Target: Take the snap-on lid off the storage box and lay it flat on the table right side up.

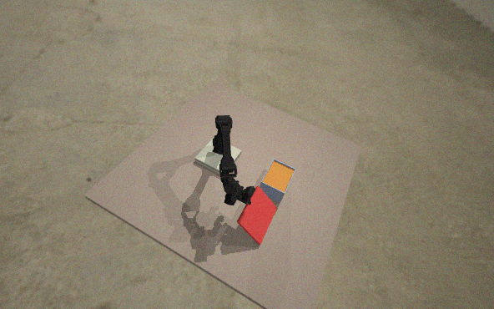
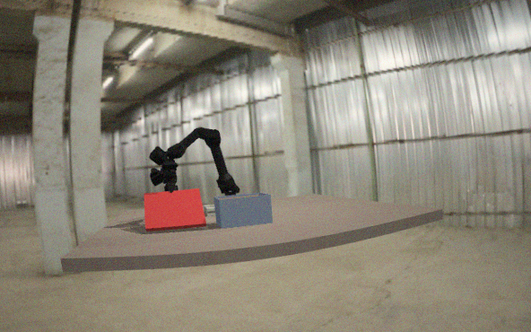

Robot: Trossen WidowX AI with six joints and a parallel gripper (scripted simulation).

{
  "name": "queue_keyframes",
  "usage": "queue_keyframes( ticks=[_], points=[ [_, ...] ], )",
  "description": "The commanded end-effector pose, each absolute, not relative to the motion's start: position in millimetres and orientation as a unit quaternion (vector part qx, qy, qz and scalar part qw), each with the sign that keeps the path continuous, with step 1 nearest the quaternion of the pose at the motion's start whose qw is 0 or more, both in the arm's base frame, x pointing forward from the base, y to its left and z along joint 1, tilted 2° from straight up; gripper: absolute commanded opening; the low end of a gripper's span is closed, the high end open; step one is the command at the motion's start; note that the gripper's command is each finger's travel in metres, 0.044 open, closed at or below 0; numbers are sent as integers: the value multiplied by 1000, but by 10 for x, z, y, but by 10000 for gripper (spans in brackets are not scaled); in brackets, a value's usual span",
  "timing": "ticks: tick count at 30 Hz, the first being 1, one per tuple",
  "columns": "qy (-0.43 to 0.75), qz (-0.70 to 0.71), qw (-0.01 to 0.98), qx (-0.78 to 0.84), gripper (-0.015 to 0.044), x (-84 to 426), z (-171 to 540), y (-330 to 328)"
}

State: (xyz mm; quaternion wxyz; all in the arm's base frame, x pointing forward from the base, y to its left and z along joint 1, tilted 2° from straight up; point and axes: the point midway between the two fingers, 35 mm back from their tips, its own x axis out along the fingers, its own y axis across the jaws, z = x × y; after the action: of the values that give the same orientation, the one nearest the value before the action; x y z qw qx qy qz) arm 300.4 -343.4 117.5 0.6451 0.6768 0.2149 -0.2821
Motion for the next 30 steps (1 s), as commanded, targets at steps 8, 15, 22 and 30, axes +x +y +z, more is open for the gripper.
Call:
queue_keyframes(
  ticks=[8, 15, 22, 30],
  points=[
    [214, -276, 649, 675, 0, 3016, 1107, -3436],
    [214, -276, 649, 675, 0, 3015, 1051, -3435],
    [214, -276, 649, 675, 0, 3014, 995, -3435],
    [214, -276, 649, 675, 0, 3013, 931, -3434]
  ],
)
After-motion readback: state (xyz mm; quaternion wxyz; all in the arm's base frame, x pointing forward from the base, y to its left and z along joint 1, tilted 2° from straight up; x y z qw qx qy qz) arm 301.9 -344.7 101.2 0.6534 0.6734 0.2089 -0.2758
